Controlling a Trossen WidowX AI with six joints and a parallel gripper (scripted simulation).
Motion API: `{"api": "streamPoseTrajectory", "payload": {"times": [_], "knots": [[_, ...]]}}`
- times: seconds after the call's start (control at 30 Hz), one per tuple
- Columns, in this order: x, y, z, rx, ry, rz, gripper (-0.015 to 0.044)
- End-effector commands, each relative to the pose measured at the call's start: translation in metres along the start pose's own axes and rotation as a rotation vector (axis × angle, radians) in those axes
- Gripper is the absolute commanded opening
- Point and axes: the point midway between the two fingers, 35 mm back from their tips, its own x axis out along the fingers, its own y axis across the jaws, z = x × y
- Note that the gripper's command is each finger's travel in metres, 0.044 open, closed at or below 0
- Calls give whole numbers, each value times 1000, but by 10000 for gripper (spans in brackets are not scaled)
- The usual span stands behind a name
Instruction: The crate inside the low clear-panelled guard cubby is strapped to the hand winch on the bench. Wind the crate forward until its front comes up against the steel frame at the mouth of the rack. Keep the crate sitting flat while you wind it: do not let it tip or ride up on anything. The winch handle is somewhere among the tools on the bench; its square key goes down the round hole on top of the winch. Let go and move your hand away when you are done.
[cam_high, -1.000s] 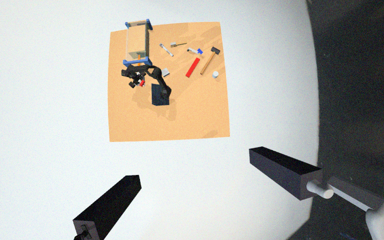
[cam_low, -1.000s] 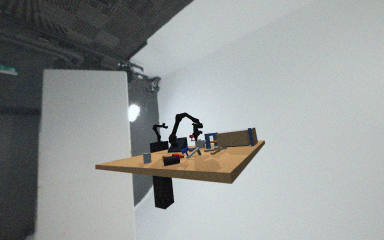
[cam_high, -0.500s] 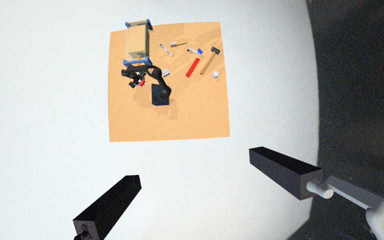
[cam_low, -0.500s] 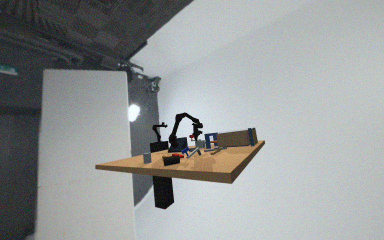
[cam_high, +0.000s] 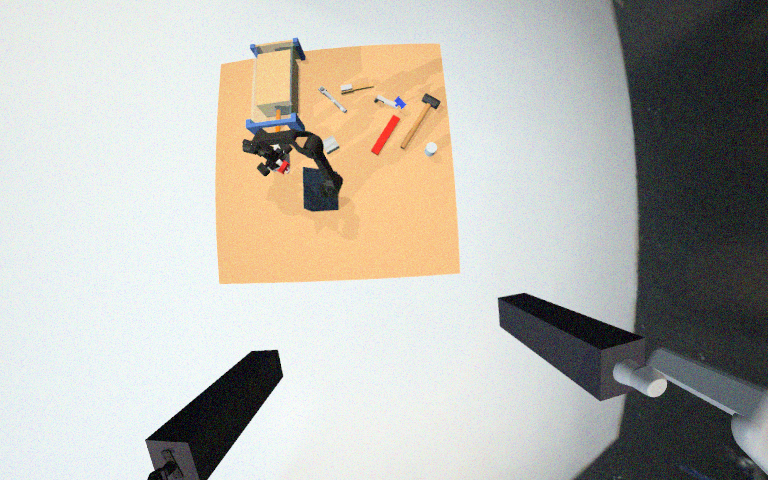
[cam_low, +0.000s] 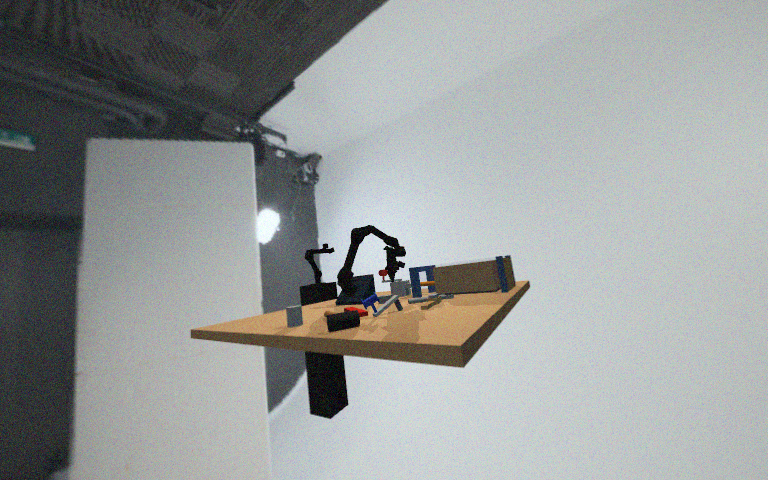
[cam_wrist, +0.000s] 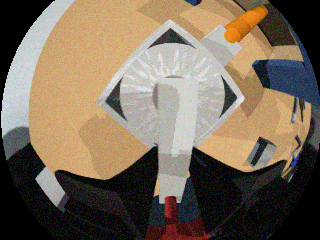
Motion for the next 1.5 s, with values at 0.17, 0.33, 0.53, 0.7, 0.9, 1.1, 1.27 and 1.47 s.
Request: {"api": "streamPoseTrajectory", "payload": {"times": [0.17, 0.33, 0.53, 0.7, 0.9, 1.1, 1.27, 1.47], "knots": [[4, 0, -1, -9, 10, 4, 0], [4, -3, 0, -83, 12, -2, 0], [4, -3, -1, -96, 12, -3, 0], [4, -5, 0, -131, 13, -5, 0], [4, -5, 0, -131, 13, -5, 0], [4, -3, -1, -89, 12, -2, 0], [4, -3, -1, -86, 12, -2, 0], [4, -1, -1, -40, 10, 1, 0]]}}
